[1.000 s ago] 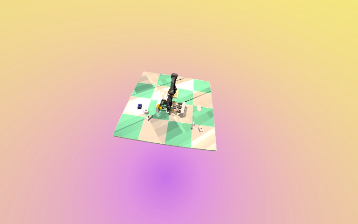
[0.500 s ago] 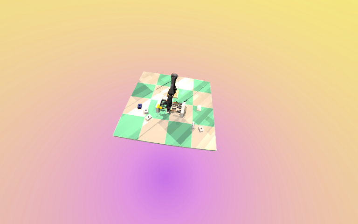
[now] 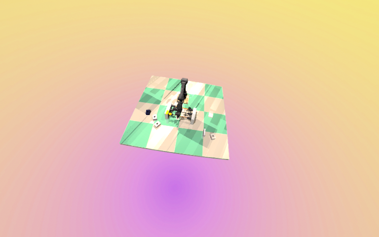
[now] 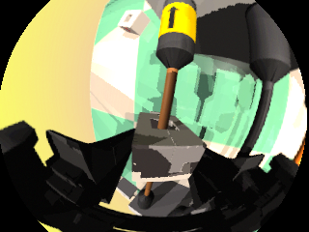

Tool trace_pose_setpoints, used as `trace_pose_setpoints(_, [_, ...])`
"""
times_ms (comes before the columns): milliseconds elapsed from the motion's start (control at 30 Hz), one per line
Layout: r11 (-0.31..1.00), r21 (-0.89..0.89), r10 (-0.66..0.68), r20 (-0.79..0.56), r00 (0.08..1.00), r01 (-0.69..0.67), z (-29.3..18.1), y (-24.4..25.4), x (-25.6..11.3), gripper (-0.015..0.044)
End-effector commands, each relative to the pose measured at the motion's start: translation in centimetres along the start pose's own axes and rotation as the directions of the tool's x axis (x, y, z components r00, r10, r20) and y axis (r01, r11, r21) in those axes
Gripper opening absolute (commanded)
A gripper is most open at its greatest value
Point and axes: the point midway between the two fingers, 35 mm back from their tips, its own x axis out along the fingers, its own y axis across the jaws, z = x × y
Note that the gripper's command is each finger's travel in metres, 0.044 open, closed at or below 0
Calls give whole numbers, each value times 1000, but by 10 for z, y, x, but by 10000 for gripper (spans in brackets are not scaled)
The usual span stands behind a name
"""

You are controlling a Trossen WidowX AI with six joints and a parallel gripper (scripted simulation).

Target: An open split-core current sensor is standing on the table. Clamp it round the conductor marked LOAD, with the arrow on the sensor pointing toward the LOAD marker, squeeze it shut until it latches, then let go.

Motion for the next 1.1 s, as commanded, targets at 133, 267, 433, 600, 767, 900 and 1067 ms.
trace_pose_setpoints(133, [983, 1, -183, -2, 983, 183, 0, 3, -1, 0])
trace_pose_setpoints(267, [975, 1, -222, -3, 975, 222, 0, 3, -2, 0])
trace_pose_setpoints(433, [975, 1, -222, -3, 975, 222, 0, 3, -2, 0])
trace_pose_setpoints(600, [962, 1, -271, -3, 962, 271, 0, 5, -1, 0])
trace_pose_setpoints(767, [908, 1, -418, -4, 908, 418, 0, 9, 0, 0])
trace_pose_setpoints(900, [885, 1, -465, -5, 885, 465, 0, 9, 0, 0])
trace_pose_setpoints(1067, [885, 1, -465, -5, 885, 465, 0, 9, 0, 0])
